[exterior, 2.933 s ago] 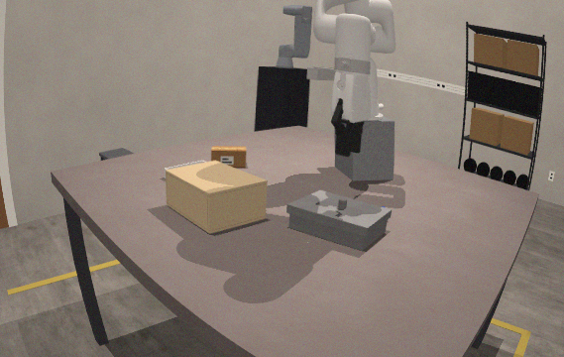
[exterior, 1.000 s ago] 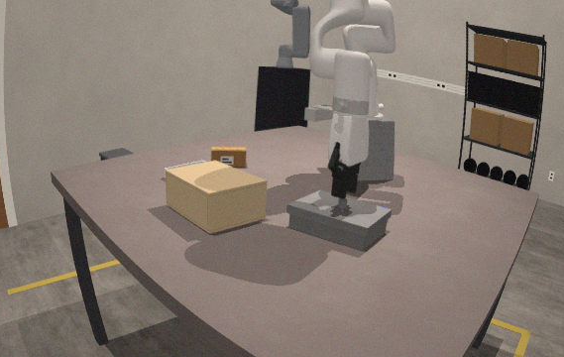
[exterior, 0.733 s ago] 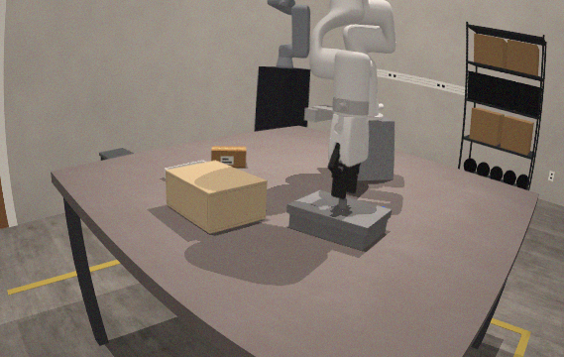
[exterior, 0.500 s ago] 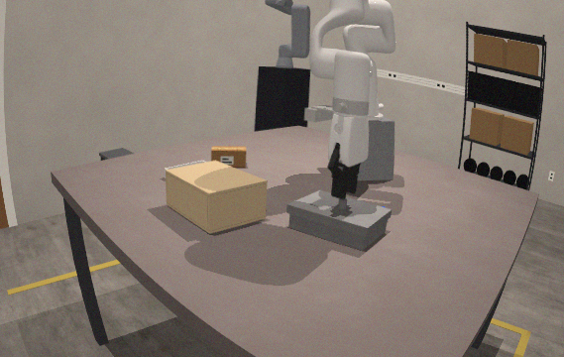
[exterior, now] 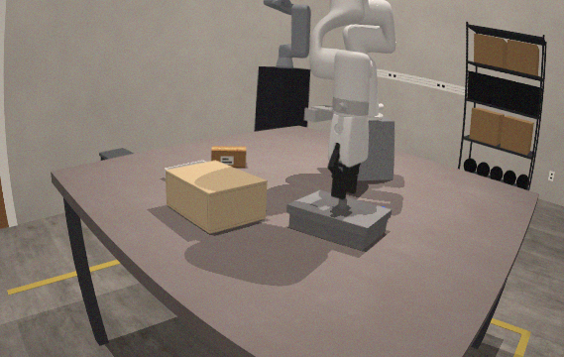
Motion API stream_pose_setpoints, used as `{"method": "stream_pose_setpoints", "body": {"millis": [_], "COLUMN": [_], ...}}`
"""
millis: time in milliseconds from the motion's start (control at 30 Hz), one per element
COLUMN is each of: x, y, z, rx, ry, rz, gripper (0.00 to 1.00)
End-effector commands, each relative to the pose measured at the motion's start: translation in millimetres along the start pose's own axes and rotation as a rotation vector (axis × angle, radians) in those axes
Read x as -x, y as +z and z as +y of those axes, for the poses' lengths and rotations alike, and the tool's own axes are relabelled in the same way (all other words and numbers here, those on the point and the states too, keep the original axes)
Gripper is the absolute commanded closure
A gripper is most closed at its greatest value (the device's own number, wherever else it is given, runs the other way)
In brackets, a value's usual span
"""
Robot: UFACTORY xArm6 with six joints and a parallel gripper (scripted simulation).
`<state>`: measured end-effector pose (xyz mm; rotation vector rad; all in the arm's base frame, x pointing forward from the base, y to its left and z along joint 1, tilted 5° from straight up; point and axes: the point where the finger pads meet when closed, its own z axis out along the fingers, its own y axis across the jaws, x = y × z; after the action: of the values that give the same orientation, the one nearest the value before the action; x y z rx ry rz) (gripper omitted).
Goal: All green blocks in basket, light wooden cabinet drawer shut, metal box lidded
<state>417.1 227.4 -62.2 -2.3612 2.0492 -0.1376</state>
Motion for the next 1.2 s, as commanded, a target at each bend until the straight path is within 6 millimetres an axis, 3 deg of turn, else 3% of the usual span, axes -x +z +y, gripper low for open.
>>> {"method": "stream_pose_setpoints", "body": {"millis": [0, 1167], "x": [0.6, 0.7], "y": [-1.2, 16.8], "z": [-1.6, -1.7], "rx": [-0.004, -0.004], "ry": [0.0, 0.0], "rz": [-0.002, -0.002], "gripper": [0.56, 0.56]}}
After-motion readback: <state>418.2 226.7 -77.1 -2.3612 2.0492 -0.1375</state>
